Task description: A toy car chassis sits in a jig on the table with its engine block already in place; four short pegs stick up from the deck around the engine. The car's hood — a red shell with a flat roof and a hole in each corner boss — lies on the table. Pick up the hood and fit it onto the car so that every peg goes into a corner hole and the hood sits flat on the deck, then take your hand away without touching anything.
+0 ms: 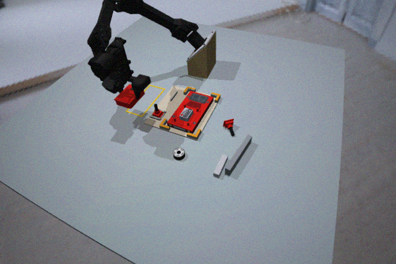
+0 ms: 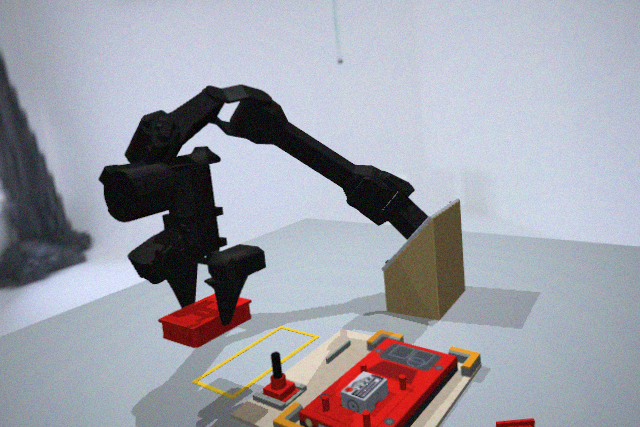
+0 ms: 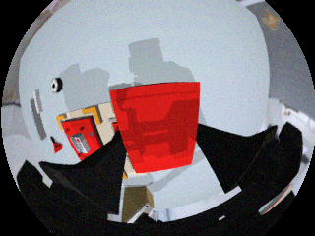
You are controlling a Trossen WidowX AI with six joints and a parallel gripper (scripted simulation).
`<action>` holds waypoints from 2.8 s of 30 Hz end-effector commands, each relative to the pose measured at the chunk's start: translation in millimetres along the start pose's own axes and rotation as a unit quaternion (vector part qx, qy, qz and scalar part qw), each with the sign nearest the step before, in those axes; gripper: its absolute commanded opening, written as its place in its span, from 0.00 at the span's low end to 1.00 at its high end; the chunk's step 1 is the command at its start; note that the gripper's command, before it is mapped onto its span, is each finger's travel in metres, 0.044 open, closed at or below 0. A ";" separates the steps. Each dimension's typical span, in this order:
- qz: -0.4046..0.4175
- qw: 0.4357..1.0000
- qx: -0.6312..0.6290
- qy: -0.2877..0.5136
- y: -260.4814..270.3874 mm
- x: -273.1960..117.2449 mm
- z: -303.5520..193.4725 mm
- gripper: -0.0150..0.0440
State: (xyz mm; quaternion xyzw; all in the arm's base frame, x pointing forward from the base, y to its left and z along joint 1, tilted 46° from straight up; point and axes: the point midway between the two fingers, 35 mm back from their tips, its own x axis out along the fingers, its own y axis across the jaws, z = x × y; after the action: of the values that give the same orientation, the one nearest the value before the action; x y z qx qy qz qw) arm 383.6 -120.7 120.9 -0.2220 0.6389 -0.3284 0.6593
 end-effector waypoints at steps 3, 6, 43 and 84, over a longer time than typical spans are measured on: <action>0.008 1.000 -0.013 0.002 53.3 -0.3 -4.7 0.25; 0.010 1.000 -0.010 0.003 80.4 -0.8 -8.9 0.25; -0.001 1.000 0.012 0.003 200.4 48.9 -59.1 0.25; -0.002 1.000 0.011 0.004 200.6 56.0 -60.4 0.25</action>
State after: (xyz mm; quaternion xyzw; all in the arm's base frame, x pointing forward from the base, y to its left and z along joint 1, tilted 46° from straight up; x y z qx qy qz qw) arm 352.1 -14.4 -65.2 -0.2127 0.6382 -0.3381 0.6582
